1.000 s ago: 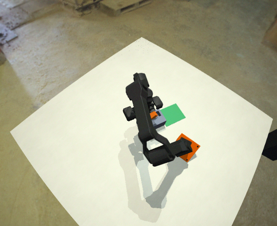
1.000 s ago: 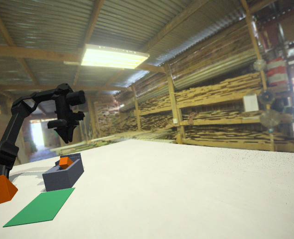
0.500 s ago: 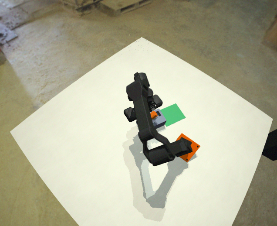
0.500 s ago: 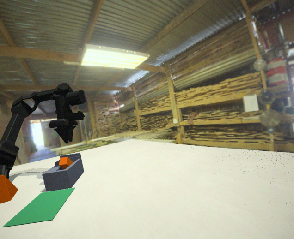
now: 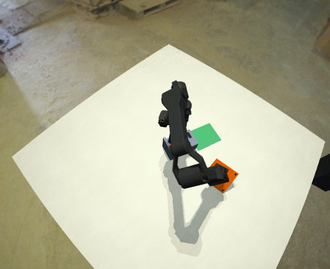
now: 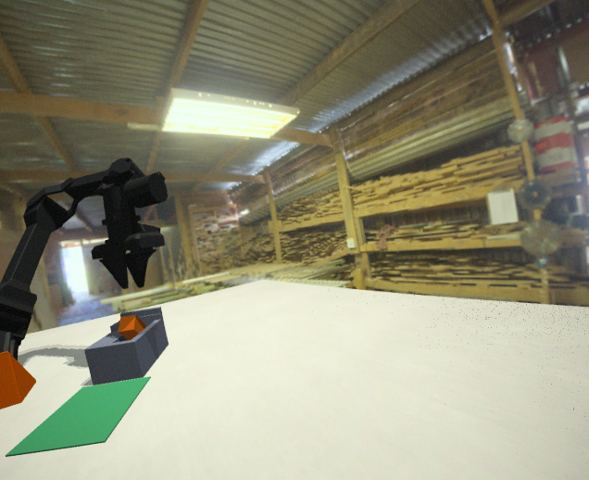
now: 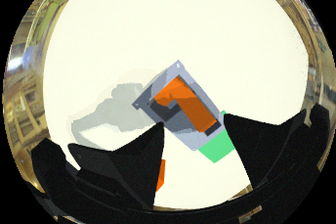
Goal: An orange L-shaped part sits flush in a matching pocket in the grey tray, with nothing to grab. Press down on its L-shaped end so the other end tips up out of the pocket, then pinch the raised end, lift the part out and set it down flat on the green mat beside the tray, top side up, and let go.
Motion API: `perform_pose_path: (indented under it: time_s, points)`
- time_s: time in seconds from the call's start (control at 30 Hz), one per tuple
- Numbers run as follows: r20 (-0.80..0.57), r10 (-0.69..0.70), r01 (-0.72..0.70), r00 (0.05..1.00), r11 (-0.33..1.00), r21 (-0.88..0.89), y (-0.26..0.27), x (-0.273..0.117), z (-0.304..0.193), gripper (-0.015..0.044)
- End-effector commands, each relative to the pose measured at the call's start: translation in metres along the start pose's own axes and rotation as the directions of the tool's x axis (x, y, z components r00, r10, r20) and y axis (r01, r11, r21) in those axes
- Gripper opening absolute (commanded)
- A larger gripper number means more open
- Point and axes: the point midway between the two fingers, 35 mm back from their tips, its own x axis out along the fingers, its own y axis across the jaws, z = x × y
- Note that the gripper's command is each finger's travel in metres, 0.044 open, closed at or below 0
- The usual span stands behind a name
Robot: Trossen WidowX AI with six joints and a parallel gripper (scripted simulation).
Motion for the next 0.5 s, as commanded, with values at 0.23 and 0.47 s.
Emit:
perform_pose_path:
  time_s: [0.23,0.47]
  points:
    - [-0.010,0.008,-0.012,1.000,0.810,-0.586,-0.0217,0.0000,-0.0285,0.0280]
    - [-0.010,0.008,-0.012,1.000,0.810,-0.586,-0.0218,0.0054,-0.0283,0.0280]
